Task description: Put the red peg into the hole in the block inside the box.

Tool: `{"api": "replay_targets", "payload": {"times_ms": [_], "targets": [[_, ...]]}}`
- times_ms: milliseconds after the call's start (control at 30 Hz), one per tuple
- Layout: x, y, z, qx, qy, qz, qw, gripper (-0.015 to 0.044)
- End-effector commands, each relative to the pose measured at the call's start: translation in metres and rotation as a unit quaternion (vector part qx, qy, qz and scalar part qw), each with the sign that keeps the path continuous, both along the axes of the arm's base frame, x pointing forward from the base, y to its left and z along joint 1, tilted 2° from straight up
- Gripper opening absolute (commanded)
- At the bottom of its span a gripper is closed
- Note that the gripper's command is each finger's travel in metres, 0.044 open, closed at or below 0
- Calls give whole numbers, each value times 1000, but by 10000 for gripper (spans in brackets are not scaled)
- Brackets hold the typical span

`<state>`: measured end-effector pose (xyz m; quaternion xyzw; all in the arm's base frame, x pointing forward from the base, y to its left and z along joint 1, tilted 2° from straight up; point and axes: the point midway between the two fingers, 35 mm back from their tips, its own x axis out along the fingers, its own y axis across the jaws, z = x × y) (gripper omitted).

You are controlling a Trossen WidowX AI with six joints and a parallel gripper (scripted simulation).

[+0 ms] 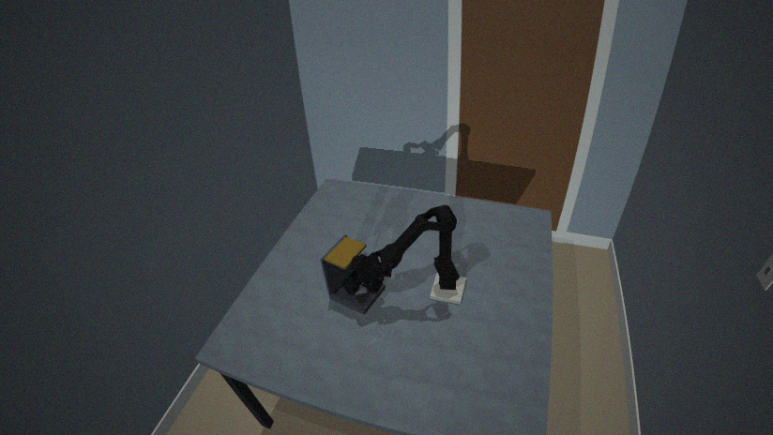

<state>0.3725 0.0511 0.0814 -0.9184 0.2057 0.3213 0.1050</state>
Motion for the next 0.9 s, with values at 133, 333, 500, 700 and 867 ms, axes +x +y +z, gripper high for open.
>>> {"api": "replay_targets", "payload": {"times_ms": [133, 333, 500, 700, 867], "targets": [[-2, 0, -12, -1, 10, 2, 1000, 0], [-2, 0, -17, -1, 10, 2, 1000, 0], [0, 0, -12, -2, 3, 0, 1000, 53], [0, 0, -12, -2, 3, 0, 1000, 210], [-2, 1, -13, -2, 5, 0, 1000, 220]]}}
